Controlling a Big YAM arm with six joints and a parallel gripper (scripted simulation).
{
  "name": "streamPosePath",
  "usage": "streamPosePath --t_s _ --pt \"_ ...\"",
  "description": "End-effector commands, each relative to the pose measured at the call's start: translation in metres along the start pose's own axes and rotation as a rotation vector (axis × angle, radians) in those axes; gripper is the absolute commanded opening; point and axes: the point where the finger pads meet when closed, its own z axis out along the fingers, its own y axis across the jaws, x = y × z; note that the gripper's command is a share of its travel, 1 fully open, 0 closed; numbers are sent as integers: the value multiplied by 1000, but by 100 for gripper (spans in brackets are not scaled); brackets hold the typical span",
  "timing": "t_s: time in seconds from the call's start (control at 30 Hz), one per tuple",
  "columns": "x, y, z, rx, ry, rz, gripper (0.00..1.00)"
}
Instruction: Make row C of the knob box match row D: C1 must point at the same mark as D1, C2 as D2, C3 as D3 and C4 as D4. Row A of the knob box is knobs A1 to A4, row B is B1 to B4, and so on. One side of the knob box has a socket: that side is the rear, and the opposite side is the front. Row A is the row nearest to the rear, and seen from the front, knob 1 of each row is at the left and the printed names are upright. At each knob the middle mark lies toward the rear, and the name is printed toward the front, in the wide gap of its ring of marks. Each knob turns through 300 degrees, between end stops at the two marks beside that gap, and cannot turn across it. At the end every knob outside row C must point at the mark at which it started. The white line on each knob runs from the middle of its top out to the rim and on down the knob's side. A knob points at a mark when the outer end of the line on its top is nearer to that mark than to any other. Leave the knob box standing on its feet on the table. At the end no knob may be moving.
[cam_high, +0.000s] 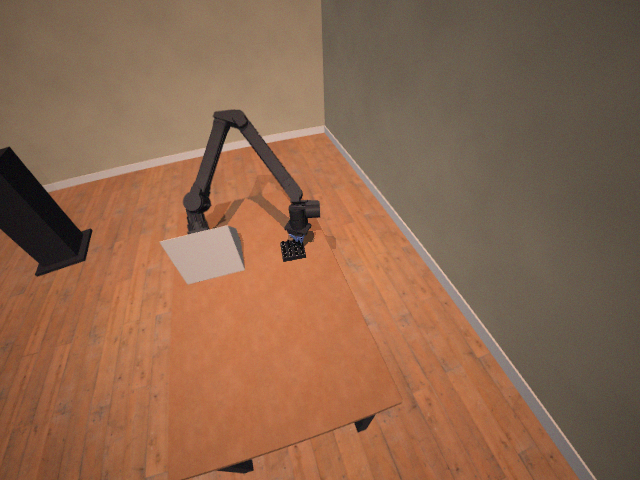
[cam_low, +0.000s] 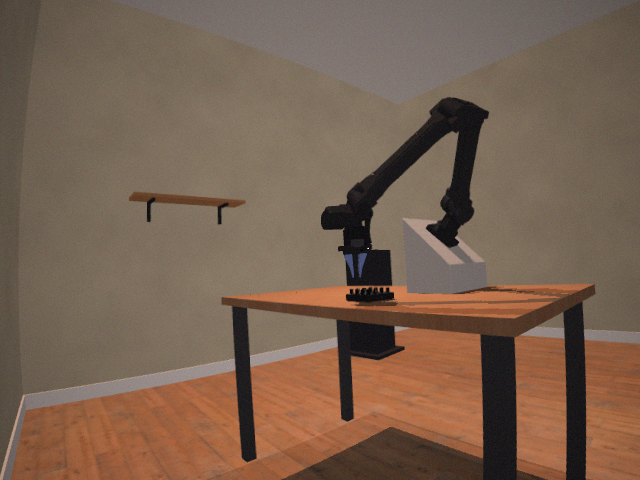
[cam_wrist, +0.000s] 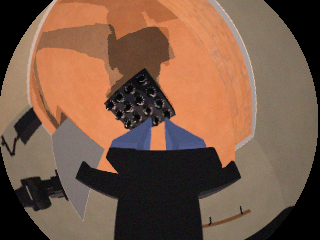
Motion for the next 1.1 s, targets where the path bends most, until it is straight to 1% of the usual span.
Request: streamPosePath --t_s 0.0,0.37,0.43,0.47,0.63,0.73,0.93,1.0,1.07 --pt "-16 -18 -23 55 -26 145 20" --pt "-15 -18 -27 52 -35 445 20" --pt "-15 -18 -27 52 -35 445 20" --pt "-13 -17 -29 50 -37 513 20" --pt "-17 -17 -29 47 -38 647 20" --pt "-14 -18 -32 48 -43 728 20" --pt "-16 -18 -33 46 -47 891 20" --pt "-16 -18 -33 46 -47 891 20" --pt "-12 -17 -35 41 -47 973 20"
